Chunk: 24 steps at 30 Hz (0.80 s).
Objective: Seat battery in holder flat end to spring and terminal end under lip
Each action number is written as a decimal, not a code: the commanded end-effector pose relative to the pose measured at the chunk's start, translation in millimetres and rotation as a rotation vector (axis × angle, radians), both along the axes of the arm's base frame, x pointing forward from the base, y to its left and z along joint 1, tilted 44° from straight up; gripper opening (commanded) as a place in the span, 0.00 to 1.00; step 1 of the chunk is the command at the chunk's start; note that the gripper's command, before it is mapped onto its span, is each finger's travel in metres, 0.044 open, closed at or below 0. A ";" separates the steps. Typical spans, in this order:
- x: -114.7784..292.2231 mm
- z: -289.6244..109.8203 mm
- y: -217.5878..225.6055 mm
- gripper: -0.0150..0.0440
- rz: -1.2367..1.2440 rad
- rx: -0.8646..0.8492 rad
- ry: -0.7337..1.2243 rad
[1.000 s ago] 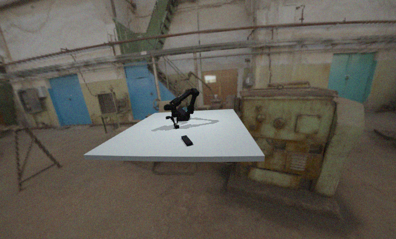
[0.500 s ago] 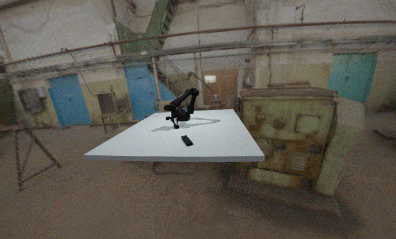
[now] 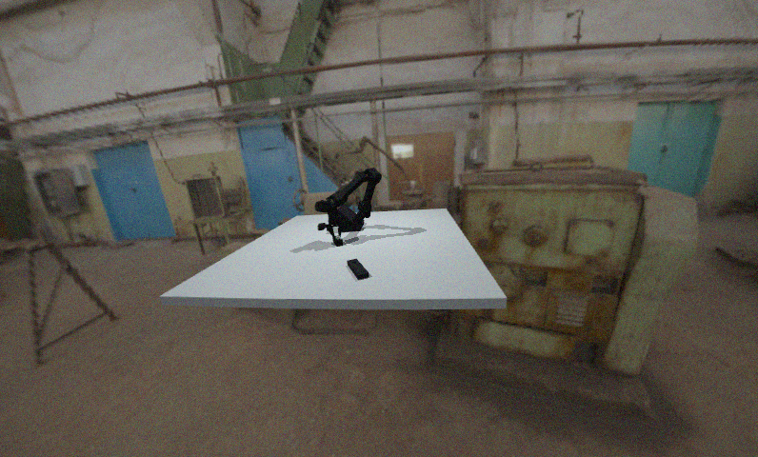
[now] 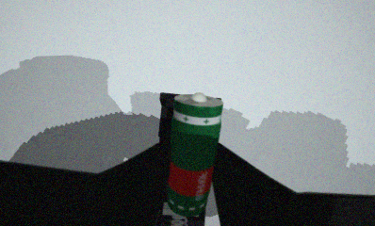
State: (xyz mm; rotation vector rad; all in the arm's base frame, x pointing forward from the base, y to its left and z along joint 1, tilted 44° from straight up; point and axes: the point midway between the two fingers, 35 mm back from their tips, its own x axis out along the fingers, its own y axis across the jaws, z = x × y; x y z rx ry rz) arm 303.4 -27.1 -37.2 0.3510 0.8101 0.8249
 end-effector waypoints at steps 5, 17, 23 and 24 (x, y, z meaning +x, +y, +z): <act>-7.2 -2.9 1.9 0.39 -0.009 0.004 0.006; -17.1 -7.5 -2.1 0.39 -0.010 -0.001 0.009; -21.4 -9.2 -4.0 0.39 -0.011 -0.003 0.010; -21.9 -9.4 -4.2 0.39 -0.011 -0.004 0.010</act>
